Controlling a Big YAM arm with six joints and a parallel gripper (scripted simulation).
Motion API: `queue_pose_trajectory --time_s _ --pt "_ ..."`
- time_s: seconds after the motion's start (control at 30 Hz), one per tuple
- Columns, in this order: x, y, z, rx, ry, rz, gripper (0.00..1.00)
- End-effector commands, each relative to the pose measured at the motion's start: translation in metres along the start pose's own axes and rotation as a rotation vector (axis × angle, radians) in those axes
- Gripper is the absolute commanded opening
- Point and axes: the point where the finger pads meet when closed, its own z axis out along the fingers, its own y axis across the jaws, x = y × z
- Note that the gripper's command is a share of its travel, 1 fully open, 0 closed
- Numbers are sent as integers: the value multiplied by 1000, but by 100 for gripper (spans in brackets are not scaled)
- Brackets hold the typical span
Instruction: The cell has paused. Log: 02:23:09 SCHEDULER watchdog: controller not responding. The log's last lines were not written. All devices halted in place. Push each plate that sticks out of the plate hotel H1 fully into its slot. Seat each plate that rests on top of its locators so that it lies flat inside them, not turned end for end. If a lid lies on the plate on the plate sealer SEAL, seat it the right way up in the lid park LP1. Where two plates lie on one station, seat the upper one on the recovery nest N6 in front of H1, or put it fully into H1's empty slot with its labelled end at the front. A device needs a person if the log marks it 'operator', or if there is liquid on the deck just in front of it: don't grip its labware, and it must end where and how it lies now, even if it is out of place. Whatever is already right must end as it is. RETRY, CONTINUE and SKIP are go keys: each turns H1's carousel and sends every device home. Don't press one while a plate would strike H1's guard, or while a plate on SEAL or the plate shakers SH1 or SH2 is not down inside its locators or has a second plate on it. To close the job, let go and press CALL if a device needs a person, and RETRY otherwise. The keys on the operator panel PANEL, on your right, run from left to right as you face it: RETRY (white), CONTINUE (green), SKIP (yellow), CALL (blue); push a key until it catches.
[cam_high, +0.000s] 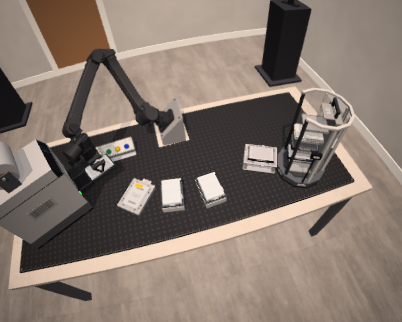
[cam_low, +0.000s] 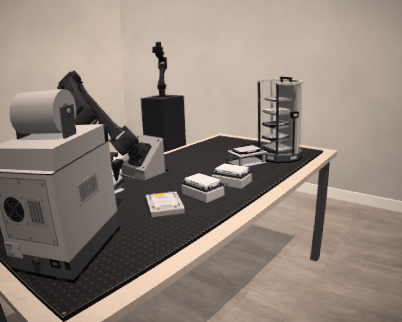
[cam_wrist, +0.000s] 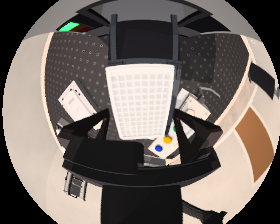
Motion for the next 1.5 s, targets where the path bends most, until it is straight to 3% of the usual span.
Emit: queue_pose_trajectory --time_s 0.0,0.27,1.47 --pt "1 0 12 10 10 -13 100" --pt "1 0 20 11 10 -13 100" --pt "2 1 16 5 2 -8 100"
